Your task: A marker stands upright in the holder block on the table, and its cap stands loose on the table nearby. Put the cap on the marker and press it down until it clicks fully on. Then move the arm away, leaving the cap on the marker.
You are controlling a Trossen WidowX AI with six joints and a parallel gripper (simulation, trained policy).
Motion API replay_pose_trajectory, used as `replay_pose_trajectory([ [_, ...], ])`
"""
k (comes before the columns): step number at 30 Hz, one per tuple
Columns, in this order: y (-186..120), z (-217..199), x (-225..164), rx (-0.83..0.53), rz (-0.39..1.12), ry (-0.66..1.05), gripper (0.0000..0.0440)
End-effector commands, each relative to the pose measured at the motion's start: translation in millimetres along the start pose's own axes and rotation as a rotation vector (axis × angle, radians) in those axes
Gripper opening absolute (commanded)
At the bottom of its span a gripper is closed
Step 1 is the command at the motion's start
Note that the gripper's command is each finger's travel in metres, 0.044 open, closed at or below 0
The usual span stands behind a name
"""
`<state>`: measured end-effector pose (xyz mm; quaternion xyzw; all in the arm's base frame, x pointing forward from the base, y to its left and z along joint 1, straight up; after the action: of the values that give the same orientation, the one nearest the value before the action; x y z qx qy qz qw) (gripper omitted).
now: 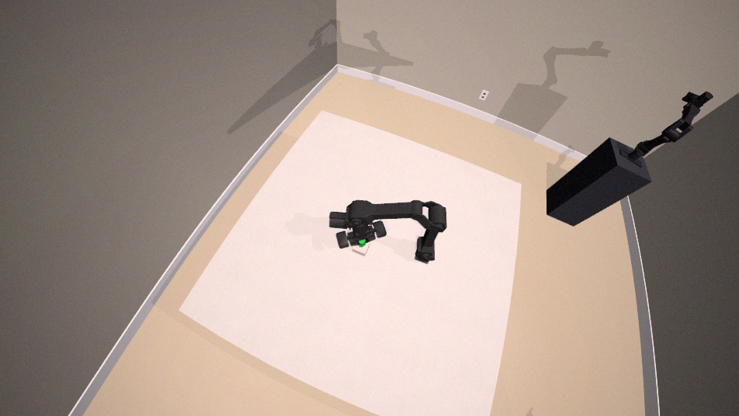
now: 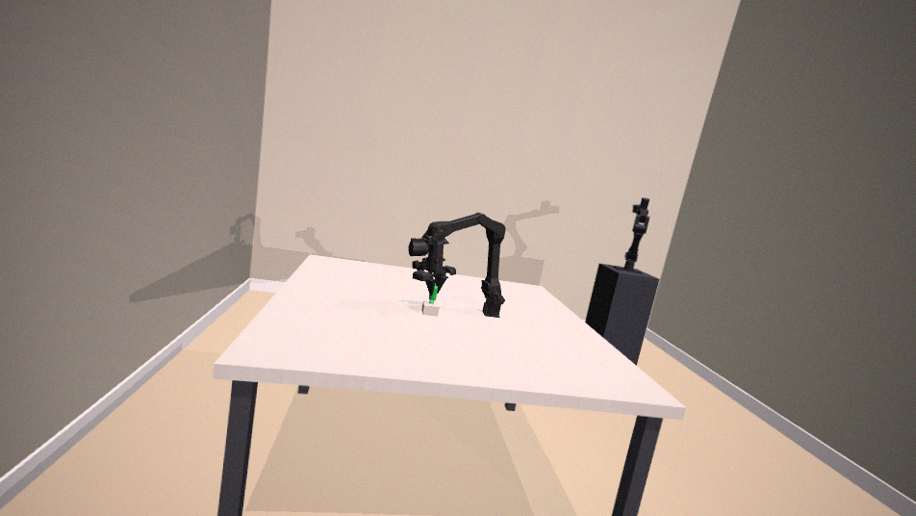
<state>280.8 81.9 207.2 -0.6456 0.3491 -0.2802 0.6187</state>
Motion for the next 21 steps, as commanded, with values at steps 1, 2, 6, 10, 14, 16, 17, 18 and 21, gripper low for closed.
replay_pose_trajectory([
  [1, 17.4, 1.7, 1.1, -0.026, 0.013, -0.023, 0.0016],
  [2, 19.1, 1.9, 1.2, -0.027, 0.012, -0.028, 0.0016],
  [6, 23.9, 1.9, 1.6, -0.034, 0.012, -0.035, 0.0044],
  [10, 27.9, 0.5, 2.3, -0.041, 0.012, -0.050, 0.0052],
  [14, 30.6, 0.6, 4.0, -0.040, 0.003, -0.064, 0.0058],
  [16, 32.0, 0.6, 4.7, -0.041, -0.001, -0.071, 0.0061],
  [17, 32.4, 0.6, 5.0, -0.041, -0.002, -0.074, 0.0062],
  [18, 32.7, 0.6, 5.2, -0.041, -0.003, -0.075, 0.0063],
  [21, 33.6, 0.6, 5.8, -0.041, -0.006, -0.080, 0.0068],
])
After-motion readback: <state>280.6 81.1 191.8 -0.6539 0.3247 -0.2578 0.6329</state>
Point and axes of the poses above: the point midway between the two fingers, 35 mm back from their tips, its own y axis out along the fingers, its own z axis across the jaws, x = y × z, the point moved 9 cm from there along -y, back along the fingers, and after that the axes turned 2 degrees about y, right-handed, at the moved point
